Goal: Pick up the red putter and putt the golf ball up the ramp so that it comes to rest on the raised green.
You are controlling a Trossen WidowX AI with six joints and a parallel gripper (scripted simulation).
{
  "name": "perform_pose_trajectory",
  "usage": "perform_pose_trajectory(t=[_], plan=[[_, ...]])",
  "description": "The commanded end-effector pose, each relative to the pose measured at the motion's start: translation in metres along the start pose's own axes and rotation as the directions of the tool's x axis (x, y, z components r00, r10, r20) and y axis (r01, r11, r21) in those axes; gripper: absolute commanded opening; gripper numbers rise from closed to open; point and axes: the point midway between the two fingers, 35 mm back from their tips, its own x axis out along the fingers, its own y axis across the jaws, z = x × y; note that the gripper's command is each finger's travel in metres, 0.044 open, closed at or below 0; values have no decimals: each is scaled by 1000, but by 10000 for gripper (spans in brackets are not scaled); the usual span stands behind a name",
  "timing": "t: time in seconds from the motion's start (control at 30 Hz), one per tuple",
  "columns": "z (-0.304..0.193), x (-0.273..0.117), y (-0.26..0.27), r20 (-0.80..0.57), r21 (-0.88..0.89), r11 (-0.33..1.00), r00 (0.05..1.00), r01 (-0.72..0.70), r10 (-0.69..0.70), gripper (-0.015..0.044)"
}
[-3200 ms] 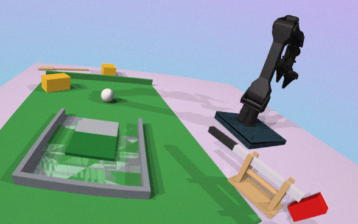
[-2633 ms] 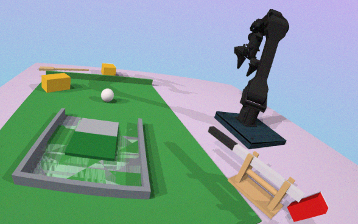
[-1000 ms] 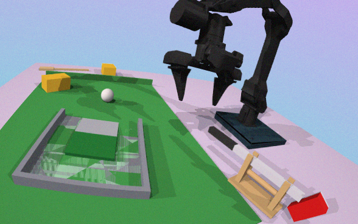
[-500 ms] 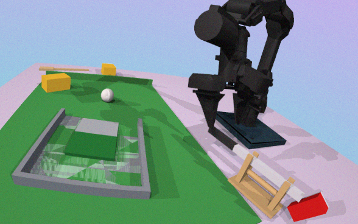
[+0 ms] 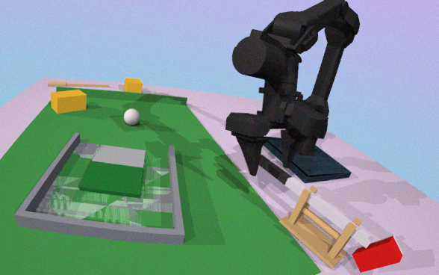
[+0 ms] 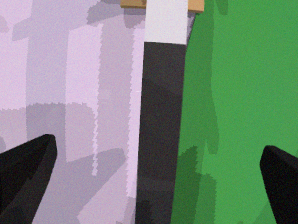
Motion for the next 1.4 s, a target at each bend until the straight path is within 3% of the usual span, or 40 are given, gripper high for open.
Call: perform_pose_trajectory(t=[0.0, 0.77, 1.27, 1.37], plan=[[-1, 5, 2, 3, 7, 1000, 1000, -5, 5, 440], [-7, 28, 2, 3, 7, 1000, 1000, -5, 5, 440], [-6, 25, 0, 1, -1, 1000, 1000, 3, -3, 46], [-6, 25, 0, 1, -1, 1000, 1000, 3, -3, 26]])
